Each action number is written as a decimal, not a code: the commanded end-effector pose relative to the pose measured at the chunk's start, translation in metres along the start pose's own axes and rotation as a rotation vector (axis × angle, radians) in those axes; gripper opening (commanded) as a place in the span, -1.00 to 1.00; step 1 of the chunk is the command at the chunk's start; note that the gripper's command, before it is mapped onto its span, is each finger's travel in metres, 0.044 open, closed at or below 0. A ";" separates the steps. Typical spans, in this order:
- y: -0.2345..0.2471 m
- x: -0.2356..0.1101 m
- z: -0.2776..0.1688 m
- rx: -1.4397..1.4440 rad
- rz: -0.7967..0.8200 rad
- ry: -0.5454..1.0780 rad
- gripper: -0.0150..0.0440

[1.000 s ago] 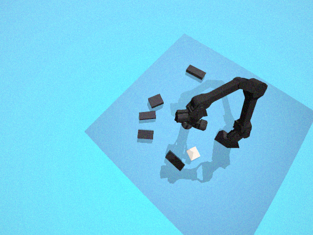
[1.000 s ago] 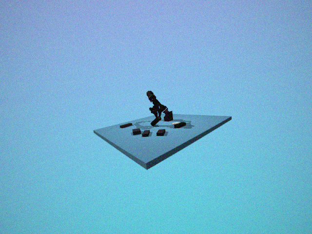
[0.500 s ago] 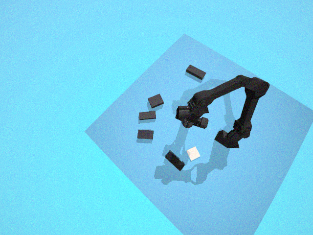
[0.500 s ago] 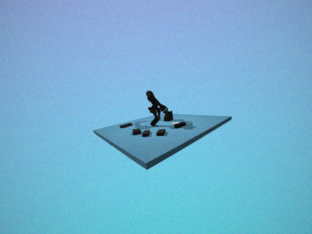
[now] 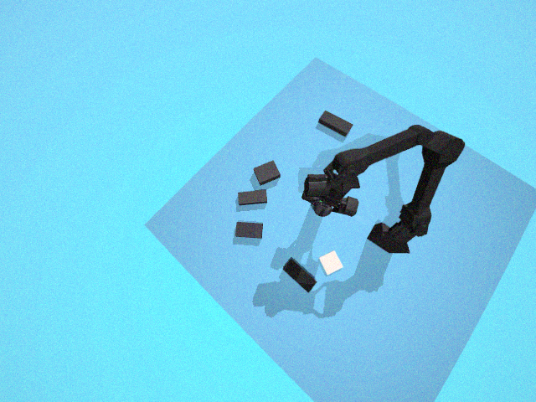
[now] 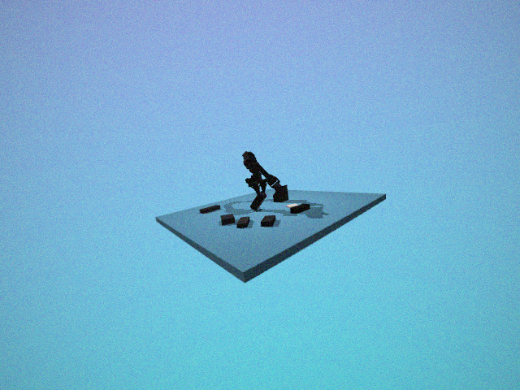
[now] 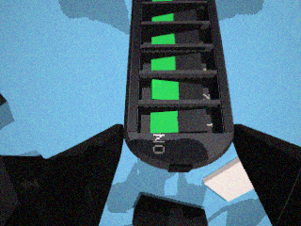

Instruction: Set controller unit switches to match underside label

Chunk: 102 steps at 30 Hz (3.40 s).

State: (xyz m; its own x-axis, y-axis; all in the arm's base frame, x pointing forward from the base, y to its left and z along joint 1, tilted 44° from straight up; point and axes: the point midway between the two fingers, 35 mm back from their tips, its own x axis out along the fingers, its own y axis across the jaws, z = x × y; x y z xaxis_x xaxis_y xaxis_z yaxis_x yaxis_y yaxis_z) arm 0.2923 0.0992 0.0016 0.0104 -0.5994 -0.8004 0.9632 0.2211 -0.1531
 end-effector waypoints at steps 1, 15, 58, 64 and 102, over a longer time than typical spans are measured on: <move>0.000 -0.001 0.007 0.001 -0.002 -0.001 0.65; 0.000 -0.006 0.018 0.001 -0.002 0.028 0.65; 0.000 -0.017 0.054 0.001 -0.003 0.121 0.65; 0.000 -0.018 0.059 0.001 -0.003 0.133 0.65; 0.001 -0.028 0.081 0.001 -0.003 0.082 0.65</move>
State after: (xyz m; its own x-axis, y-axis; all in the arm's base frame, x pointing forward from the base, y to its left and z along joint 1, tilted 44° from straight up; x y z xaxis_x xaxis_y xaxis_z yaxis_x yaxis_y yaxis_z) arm 0.3129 0.0583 0.0673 -0.0145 -0.5209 -0.8535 0.9613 0.2276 -0.1552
